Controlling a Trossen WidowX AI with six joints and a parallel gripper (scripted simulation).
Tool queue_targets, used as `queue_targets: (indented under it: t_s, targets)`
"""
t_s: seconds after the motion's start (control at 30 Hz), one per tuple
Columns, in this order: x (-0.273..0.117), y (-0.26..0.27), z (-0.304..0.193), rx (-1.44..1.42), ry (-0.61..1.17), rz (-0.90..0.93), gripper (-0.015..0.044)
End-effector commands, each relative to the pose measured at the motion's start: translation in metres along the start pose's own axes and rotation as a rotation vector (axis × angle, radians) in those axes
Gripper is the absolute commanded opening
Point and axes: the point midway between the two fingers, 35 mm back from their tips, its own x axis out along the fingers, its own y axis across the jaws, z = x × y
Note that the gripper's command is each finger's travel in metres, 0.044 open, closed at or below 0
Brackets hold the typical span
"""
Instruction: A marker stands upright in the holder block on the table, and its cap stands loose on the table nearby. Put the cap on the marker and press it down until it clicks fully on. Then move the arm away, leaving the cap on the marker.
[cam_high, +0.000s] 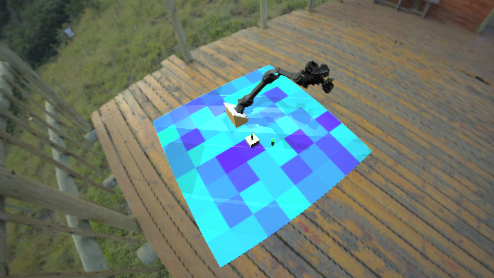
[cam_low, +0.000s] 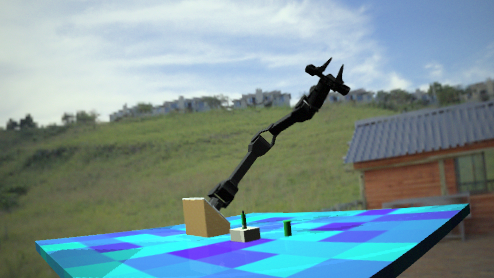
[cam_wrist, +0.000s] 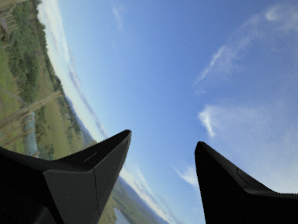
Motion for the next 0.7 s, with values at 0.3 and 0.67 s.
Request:
queue_targets:
  t_s: [0.3,0.67]
  targets:
    - [-0.053,0.093,-0.198,-0.208,0.556,0.570,0.0236]
    - [-0.186,0.120,-0.316,-0.134,1.087,1.024,0.0236]
